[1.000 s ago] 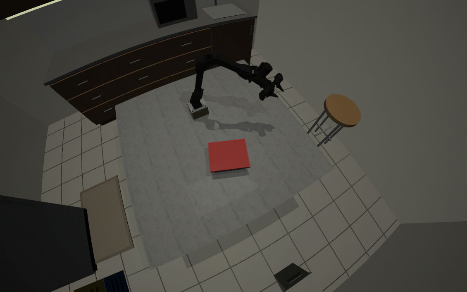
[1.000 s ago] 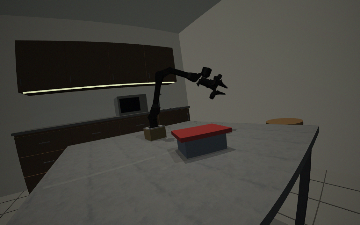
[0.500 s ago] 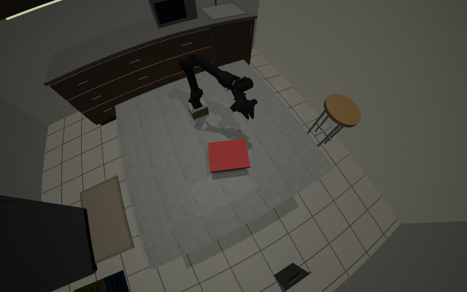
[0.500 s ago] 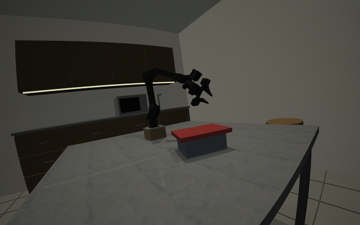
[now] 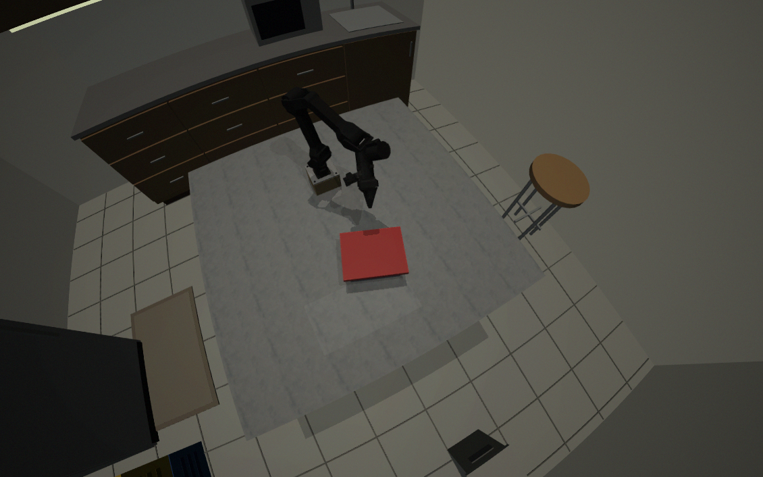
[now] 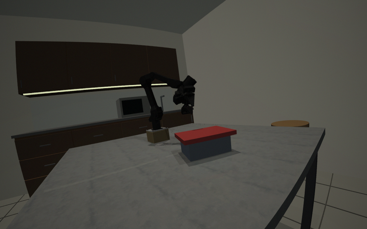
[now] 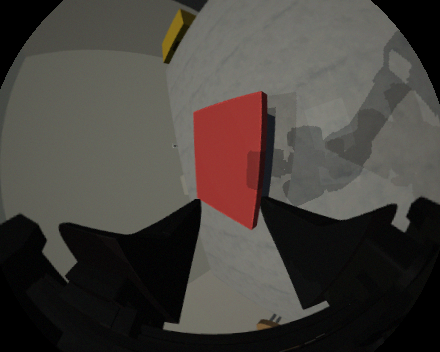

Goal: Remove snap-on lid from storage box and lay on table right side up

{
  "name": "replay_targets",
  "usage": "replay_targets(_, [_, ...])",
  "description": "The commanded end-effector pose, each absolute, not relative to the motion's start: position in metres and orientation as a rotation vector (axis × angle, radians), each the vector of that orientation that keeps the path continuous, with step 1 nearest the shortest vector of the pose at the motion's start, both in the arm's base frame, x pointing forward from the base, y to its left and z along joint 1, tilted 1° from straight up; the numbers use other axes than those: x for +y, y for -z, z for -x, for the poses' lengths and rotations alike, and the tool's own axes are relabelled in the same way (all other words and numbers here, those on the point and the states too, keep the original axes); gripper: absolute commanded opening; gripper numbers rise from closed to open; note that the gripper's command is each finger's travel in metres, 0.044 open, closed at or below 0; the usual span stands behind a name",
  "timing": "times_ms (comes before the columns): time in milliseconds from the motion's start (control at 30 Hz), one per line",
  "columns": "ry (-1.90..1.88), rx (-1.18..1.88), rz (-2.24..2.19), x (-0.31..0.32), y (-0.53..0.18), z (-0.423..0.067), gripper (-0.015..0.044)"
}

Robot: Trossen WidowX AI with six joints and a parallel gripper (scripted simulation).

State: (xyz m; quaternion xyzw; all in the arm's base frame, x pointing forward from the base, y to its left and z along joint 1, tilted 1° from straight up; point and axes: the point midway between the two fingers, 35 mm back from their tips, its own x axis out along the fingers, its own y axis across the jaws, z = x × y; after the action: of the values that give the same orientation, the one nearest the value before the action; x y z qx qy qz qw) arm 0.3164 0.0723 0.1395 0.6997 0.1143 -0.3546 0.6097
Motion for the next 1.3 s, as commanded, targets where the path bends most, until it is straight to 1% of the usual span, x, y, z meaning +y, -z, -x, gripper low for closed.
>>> replay_targets(0, [0.829,0.246,-1.624,0.069,-0.139,-0.314,0.0235])
replay_targets(67, [0.830,0.248,-1.620,0.069,-0.127,-0.316,0.0235])
replay_targets(167, [0.830,0.247,-1.622,0.069,-0.083,-0.316,0.0235])
replay_targets(233, [0.830,0.246,-1.623,0.069,-0.072,-0.315,0.0235])
replay_targets(533, [0.830,0.247,-1.622,0.068,-0.071,-0.317,0.0235])
replay_targets(1267, [0.831,0.247,-1.623,0.060,-0.050,-0.343,0.0235])
